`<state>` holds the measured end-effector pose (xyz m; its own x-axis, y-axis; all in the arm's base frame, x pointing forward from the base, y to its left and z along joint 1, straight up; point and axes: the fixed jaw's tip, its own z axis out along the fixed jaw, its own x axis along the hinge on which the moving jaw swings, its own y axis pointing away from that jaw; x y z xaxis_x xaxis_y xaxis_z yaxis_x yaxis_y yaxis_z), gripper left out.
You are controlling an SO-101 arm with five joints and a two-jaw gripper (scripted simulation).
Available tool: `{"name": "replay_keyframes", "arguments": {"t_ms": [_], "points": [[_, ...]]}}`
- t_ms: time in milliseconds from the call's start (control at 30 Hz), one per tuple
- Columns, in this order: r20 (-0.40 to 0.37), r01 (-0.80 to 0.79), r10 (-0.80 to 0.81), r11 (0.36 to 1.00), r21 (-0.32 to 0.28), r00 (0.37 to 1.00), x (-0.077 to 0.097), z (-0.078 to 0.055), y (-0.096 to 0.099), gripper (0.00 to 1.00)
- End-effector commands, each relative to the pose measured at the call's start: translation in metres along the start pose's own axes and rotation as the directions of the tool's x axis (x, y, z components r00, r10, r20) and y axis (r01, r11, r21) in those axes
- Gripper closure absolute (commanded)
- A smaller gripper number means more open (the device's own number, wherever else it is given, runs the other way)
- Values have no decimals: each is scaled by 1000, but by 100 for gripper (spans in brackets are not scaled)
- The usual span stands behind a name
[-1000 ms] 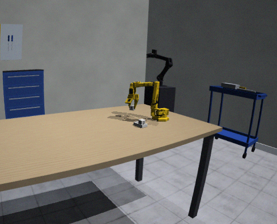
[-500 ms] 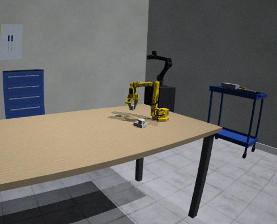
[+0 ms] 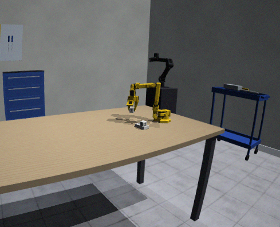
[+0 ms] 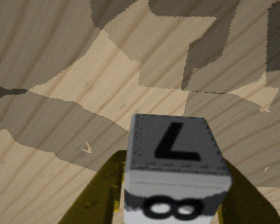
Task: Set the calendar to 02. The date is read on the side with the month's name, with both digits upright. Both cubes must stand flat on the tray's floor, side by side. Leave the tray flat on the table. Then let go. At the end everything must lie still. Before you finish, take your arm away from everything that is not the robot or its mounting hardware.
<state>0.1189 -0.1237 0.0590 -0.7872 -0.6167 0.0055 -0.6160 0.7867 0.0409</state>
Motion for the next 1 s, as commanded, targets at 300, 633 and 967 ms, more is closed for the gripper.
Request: {"name": "replay_keyframes", "arguments": {"t_ms": [300,633,967], "points": [[-13,488,-488,871,59,873,-85,-9,25,100],[-25,750,-750,660,54,661,-127,-8,67,100],[-29,838,-838,544,50,545,-141,-7,88,100]]}}
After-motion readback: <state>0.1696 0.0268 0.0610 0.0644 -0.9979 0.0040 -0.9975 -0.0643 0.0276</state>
